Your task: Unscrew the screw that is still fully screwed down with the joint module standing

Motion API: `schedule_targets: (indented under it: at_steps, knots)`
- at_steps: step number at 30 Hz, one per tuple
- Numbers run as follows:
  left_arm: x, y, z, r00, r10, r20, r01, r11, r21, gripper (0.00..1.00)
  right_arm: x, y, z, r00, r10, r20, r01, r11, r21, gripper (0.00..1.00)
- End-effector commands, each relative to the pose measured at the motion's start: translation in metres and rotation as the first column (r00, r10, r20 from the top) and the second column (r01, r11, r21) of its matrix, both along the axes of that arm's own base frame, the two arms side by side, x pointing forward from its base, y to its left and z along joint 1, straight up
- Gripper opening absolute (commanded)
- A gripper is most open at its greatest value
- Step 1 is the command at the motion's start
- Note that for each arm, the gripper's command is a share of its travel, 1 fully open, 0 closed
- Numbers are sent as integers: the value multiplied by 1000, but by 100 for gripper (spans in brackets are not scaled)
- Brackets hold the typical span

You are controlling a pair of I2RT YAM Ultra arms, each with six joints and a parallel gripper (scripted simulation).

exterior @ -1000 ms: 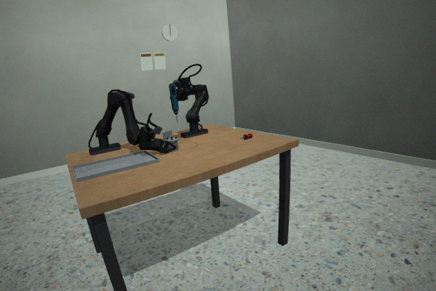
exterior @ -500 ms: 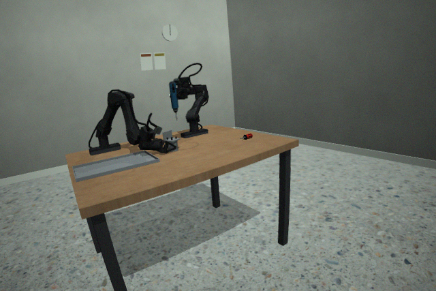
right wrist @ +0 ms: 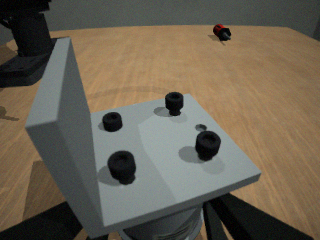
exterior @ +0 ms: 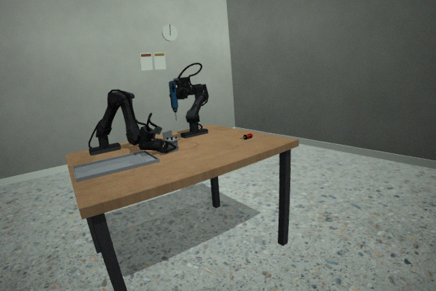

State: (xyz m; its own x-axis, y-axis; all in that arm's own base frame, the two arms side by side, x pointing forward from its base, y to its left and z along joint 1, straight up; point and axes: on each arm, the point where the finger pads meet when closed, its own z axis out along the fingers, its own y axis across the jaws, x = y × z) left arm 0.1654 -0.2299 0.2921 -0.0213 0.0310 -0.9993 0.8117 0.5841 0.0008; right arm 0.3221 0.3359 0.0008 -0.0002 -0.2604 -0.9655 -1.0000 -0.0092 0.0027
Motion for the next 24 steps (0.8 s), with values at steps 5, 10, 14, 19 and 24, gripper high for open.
schedule_targets:
  at_steps: [5, 10, 14, 19, 24]
  knots:
    - [0, 0, 40, 996, 2, 85, 8, 994, -113, 42, 6, -3, 15, 1000, -8, 24, 8, 1000, 19, 59]
    - [-2, 2, 36, 996, 1, 86, 9, 993, -114, 42, 6, -3, 15, 1000, -8, 24, 8, 1000, 19, 59]
    - [-4, 5, 45, 995, 2, 103, 12, 990, -139, 42, 6, -3, 15, 1000, -8, 24, 8, 1000, 19, 59]
    - [-5, 5, 44, 995, 1, 104, 14, 990, -141, 42, 6, -3, 15, 1000, -8, 24, 8, 1000, 19, 59]
    - [-5, 6, 49, 994, 2, 109, 15, 989, -149, 42, 6, -3, 15, 1000, -8, 24, 8, 1000, 19, 59]
